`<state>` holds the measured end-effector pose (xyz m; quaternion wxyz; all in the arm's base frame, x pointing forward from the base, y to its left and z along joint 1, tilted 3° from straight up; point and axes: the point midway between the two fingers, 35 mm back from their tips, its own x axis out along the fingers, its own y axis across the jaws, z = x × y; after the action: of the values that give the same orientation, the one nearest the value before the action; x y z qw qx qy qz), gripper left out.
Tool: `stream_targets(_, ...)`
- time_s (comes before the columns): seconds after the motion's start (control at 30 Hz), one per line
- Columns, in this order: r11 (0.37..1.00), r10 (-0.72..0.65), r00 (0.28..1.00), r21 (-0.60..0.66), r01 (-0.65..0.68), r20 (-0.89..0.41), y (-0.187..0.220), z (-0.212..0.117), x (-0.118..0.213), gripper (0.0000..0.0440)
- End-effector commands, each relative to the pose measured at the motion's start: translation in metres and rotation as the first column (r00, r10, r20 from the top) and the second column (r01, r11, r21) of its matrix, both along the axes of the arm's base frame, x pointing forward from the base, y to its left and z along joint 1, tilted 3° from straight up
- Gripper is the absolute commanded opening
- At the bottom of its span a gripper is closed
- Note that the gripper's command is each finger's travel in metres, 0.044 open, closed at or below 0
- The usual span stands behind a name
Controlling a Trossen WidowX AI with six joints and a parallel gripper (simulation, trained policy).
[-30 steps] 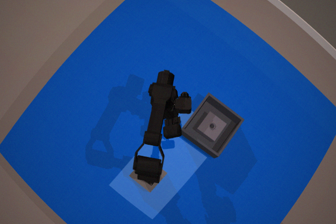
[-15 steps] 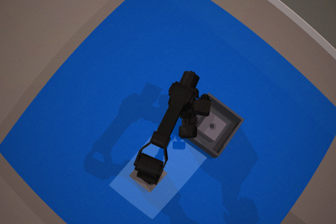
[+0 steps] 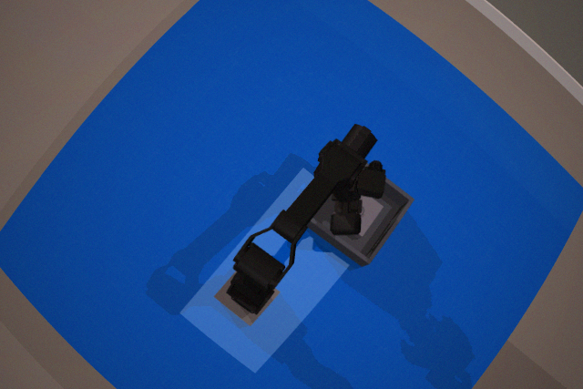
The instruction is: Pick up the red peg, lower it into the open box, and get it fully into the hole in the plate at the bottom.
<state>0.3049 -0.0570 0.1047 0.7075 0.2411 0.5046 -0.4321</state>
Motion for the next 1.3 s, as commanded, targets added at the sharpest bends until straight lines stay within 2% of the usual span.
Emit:
stream_targets(0.0, 1.0, 0.019, 1.0, 0.02, -0.019, -0.016, -0.009, -0.01, 0.007, 0.0)
stream_targets(0.33, 0.992, 0.102, 0.994, 0.075, -0.098, -0.04, -0.025, -0.037, 0.02, 0.0005)
stream_targets(0.4, 0.989, 0.119, 0.991, 0.09, -0.114, -0.053, -0.026, -0.044, 0.02, 0.0035)
stream_targets(0.57, 0.983, 0.142, 0.987, 0.126, -0.132, -0.075, -0.029, -0.058, 0.022, 0.0156)
stream_targets(0.63, 0.979, 0.168, 0.983, 0.127, -0.157, -0.078, -0.032, -0.058, 0.025, 0.0159)
stream_targets(0.67, 0.978, 0.175, 0.982, 0.131, -0.164, -0.076, -0.034, -0.058, 0.028, 0.0177)
stream_targets(1.0, 0.96, 0.207, 0.978, 0.201, -0.196, -0.038, -0.033, -0.042, 0.06, 0.0438)
stream_targets(1.27, 0.935, 0.245, 0.968, 0.251, -0.25, 0.054, -0.024, -0.019, 0.095, 0.044)
